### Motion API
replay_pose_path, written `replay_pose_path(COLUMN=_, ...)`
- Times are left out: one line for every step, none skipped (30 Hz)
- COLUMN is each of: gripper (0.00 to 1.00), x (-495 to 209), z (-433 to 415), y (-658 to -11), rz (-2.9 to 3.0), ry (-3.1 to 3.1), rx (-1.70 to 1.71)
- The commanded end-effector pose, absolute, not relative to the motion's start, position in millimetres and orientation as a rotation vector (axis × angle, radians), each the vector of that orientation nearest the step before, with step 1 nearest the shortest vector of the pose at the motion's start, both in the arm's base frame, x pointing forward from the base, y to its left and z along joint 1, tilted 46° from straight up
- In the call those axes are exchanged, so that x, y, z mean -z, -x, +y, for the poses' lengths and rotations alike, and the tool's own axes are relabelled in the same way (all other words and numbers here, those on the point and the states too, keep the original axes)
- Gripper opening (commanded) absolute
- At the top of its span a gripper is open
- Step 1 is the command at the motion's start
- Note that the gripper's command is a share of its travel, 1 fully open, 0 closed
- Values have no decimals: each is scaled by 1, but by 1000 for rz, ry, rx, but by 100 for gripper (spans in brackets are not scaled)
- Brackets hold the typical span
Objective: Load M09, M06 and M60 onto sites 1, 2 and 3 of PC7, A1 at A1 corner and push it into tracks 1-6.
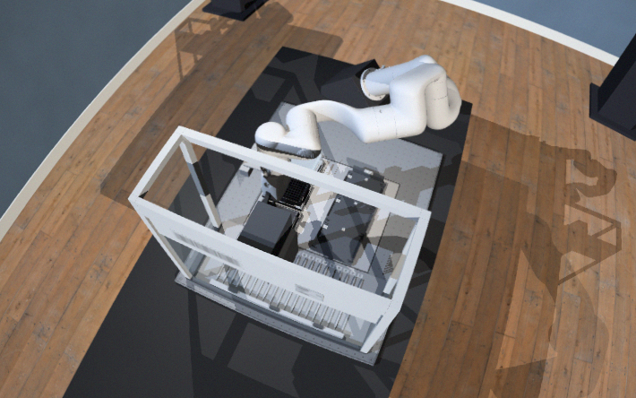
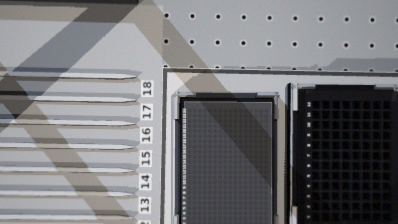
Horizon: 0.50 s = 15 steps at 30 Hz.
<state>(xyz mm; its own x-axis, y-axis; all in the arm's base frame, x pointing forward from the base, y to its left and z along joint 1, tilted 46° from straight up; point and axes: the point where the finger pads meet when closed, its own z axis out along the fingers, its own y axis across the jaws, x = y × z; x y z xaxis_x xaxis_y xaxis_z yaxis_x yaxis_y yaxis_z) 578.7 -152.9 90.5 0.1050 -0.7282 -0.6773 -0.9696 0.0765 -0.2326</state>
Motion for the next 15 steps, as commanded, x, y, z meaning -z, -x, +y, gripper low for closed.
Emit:
replay_pose_path(gripper=100, x=-75, z=-160, y=-585, rz=1678, ry=1703, rx=-445)
replay_pose_path(gripper=100, x=-72, z=-161, y=-586, rz=1678, ry=1703, rx=-445)
replay_pose_path(gripper=100, x=-72, z=-161, y=-586, rz=1678, ry=1703, rx=-445)
replay_pose_path(gripper=100, x=-72, z=-161, y=-586, rz=1678, ry=1703, rx=-445)
replay_pose_path(gripper=100, x=-72, z=-161, y=-586, rz=1678, ry=1703, rx=-445)
replay_pose_path(gripper=100, x=-72, z=-161, y=-586, rz=1678, ry=1703, rx=-445)
replay_pose_path(gripper=100, x=-72, z=-161, y=-586, rz=1678, ry=1703, rx=-445)
replay_pose_path(gripper=100, x=-72, z=-161, y=-586, rz=1678, ry=1703, rx=-445)
replay_pose_path(gripper=100, x=-72, z=-161, y=-586, rz=1678, ry=1703, rx=-445)
replay_pose_path(gripper=100, x=-72, z=-161, y=-586, rz=1678, ry=1703, rx=-445)
replay_pose_path(gripper=100, x=-72, z=-161, y=-586, rz=1678, ry=1703, rx=-445)
replay_pose_path(gripper=100, x=-72, z=-161, y=-586, rz=1678, ry=1703, rx=-445)
replay_pose_path(gripper=100, x=-72, z=-161, y=-586, rz=1678, ry=1703, rx=-445)
replay_pose_path(gripper=100, x=-72, z=-161, y=-586, rz=1678, ry=1703, rx=-445)
replay_pose_path(gripper=100, x=-72, z=-161, y=-586, rz=1678, ry=1703, rx=-445)
